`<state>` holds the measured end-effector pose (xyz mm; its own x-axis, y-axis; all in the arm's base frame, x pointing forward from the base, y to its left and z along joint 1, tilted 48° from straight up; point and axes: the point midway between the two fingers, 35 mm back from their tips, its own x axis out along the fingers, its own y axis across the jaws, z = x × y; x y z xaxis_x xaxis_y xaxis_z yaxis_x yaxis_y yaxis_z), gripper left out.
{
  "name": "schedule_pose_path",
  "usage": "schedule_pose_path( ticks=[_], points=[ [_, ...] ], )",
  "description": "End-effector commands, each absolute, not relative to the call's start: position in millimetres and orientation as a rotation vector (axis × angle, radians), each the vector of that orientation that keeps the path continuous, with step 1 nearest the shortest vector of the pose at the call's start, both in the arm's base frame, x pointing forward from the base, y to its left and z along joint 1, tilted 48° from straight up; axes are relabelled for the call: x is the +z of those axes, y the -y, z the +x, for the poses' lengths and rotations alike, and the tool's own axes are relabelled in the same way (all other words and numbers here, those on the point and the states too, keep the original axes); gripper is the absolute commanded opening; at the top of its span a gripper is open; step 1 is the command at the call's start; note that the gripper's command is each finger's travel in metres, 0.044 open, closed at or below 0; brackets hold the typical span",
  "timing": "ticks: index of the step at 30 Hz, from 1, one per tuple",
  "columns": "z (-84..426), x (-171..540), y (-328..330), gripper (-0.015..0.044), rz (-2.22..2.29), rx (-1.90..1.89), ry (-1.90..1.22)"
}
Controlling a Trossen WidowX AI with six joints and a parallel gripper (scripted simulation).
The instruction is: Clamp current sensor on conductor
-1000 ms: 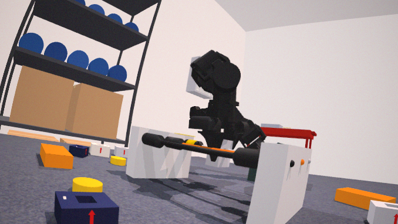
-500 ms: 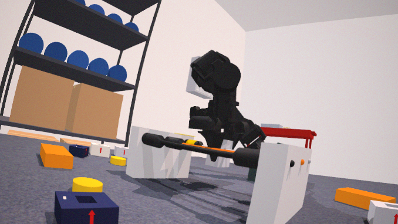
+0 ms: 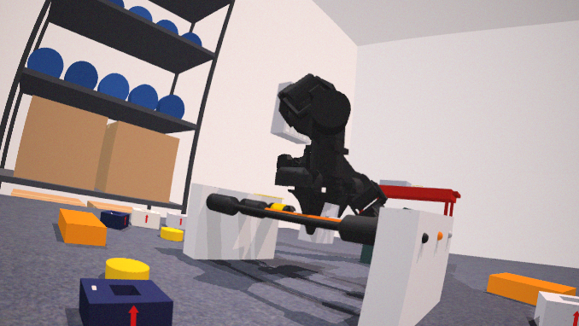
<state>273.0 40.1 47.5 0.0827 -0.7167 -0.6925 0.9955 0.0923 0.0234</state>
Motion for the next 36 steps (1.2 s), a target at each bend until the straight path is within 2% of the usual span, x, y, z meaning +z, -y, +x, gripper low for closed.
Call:
schedule_pose_path(
  ticks=[1, 29, 36],
  points=[
    [272.6, 47.9, -41.3, 0.0, 0.599, -1.313, -0.562],
    [271.7, 43.9, -35.4, 0.0, 0.567, -1.428, -0.616],
    [270.7, 47.3, -38.9, 0.0184, 0.565, -1.425, -0.616]
  ],
)
